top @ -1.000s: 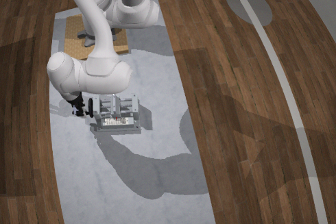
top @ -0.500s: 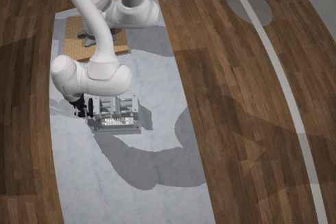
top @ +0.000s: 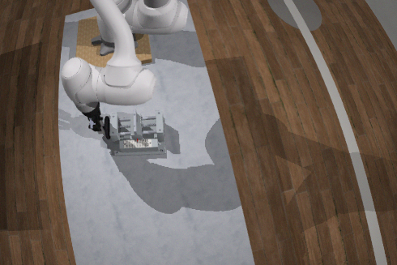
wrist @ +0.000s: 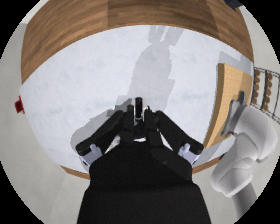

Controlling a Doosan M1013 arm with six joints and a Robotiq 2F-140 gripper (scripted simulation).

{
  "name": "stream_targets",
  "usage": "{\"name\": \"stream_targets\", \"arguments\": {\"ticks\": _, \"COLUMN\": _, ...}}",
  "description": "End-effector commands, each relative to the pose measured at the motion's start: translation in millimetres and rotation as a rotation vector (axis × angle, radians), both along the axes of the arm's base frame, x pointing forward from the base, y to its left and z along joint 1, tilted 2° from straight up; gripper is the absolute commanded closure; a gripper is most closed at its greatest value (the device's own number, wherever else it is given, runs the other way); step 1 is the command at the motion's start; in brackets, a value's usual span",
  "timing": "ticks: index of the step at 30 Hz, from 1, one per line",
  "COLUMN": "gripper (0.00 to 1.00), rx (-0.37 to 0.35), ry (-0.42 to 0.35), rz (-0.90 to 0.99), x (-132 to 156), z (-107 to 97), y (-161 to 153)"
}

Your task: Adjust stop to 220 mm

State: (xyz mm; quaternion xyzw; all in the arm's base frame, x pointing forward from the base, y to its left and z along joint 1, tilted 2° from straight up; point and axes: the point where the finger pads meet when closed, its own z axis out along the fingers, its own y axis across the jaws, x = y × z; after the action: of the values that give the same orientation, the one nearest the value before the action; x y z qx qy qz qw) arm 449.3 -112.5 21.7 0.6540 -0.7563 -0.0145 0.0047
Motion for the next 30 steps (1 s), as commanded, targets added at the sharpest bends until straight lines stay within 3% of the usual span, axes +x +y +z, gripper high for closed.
{"name": "stream_targets", "arguments": {"ticks": 1, "gripper": 0.96, "rx": 0.000, "ry": 0.000, "rz": 0.000, "x": -4, "z": 2, "y": 1}}
{"name": "stream_targets", "arguments": {"ticks": 30, "gripper": 0.96, "rx": 0.000, "ry": 0.000, "rz": 0.000, "x": -18, "z": 26, "y": 2}}
